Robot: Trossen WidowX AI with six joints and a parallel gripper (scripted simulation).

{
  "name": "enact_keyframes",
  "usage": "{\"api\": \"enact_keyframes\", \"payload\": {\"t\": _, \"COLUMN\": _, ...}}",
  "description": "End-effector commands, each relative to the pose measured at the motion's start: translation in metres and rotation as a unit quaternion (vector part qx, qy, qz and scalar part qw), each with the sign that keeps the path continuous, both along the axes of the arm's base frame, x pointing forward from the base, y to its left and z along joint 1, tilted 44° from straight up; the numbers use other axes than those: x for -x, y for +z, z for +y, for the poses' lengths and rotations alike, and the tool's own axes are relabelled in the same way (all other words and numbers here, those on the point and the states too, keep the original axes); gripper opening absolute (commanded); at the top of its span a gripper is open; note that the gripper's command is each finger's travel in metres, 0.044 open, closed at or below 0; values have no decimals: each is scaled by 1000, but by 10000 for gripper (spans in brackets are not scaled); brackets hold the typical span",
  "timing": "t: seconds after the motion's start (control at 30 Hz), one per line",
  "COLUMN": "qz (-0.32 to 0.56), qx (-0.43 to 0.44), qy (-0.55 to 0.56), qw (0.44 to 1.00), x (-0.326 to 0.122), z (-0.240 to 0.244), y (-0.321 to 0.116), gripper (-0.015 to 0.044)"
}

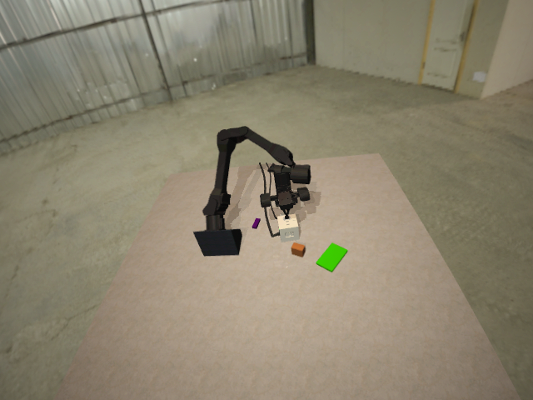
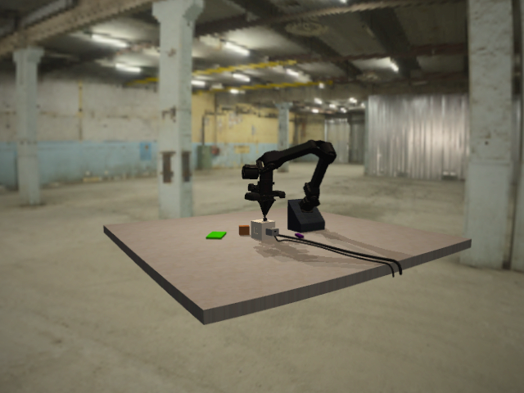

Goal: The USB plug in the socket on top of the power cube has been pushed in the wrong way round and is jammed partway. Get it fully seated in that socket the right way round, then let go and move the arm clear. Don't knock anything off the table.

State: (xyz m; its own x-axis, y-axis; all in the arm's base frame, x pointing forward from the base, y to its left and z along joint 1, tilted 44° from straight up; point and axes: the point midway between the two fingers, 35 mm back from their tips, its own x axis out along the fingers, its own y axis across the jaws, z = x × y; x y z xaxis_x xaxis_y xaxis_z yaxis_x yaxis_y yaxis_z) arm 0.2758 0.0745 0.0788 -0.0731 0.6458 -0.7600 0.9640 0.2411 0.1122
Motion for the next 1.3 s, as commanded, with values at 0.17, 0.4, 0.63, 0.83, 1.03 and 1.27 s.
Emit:
{"api": "enact_keyframes", "payload": {"t": 0.17, "qz": 1, "qx": -2, "qy": 2, "qw": 1000, "x": 1, "z": 3, "y": 0, "gripper": 0}}
{"api": "enact_keyframes", "payload": {"t": 0.4, "qz": 1, "qx": -2, "qy": 2, "qw": 1000, "x": 1, "z": 3, "y": 0, "gripper": 0}}
{"api": "enact_keyframes", "payload": {"t": 0.63, "qz": 0, "qx": 0, "qy": 0, "qw": 1000, "x": 0, "z": 0, "y": 0, "gripper": 95}}
{"api": "enact_keyframes", "payload": {"t": 0.83, "qz": 0, "qx": 0, "qy": 0, "qw": 1000, "x": 0, "z": 0, "y": 0, "gripper": 95}}
{"api": "enact_keyframes", "payload": {"t": 1.03, "qz": 0, "qx": 0, "qy": 0, "qw": 1000, "x": 0, "z": 0, "y": 0, "gripper": 95}}
{"api": "enact_keyframes", "payload": {"t": 1.27, "qz": 0, "qx": 0, "qy": 1, "qw": 1000, "x": 0, "z": -2, "y": 2, "gripper": 95}}
